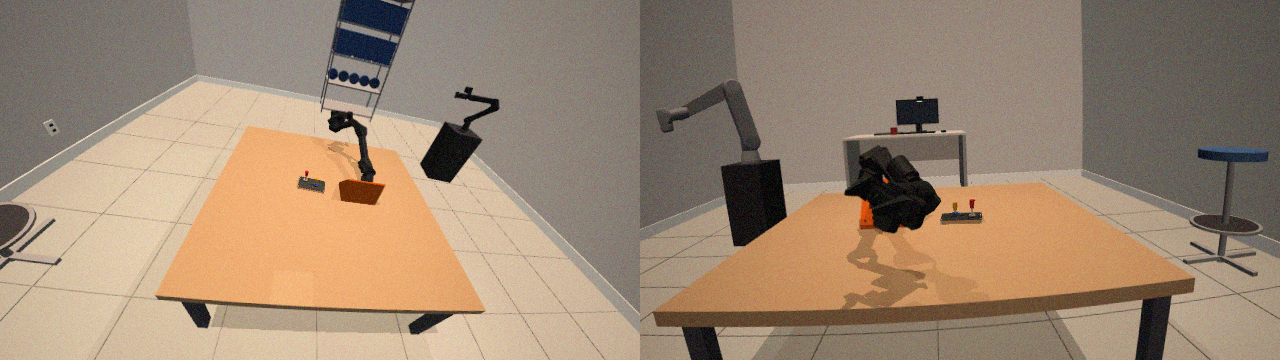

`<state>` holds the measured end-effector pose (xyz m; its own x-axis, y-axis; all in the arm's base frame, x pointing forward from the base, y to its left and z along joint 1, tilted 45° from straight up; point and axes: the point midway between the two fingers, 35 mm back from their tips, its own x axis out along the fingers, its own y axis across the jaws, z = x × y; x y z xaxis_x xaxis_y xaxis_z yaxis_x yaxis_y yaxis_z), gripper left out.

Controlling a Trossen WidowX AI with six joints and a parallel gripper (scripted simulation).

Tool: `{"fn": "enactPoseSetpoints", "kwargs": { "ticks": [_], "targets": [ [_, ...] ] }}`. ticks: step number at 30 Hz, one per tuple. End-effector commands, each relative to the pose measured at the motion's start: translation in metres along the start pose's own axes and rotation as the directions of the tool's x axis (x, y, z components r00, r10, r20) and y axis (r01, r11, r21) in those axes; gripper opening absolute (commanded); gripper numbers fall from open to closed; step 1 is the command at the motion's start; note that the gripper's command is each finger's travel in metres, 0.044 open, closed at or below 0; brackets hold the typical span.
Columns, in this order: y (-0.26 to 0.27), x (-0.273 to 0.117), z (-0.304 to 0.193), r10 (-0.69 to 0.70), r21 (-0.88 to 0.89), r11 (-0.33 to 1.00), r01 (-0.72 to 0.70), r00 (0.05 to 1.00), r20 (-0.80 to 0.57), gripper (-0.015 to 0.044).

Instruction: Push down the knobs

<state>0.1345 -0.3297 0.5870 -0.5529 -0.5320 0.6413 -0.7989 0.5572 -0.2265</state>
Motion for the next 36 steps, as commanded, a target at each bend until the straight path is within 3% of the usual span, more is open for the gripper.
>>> {"fn": "enactPoseSetpoints", "kwargs": {
  "ticks": [1, 15, 26, 36],
  "targets": [
    [-0.001, -0.001, 0.0, -0.002, -0.001, 1.0, 0.002, 1.0, 0.001, 0.0374],
    [-0.046, -0.048, -0.001, -0.186, -0.057, 0.98, 0.19, 0.981, 0.063, 0.0006],
    [-0.101, -0.105, 0.003, -0.416, -0.226, 0.872, 0.434, 0.901, 0.126, 0.0],
    [-0.141, -0.173, 0.005, -0.609, -0.362, 0.688, 0.629, 0.772, 0.183, 0.0]
  ]
}}
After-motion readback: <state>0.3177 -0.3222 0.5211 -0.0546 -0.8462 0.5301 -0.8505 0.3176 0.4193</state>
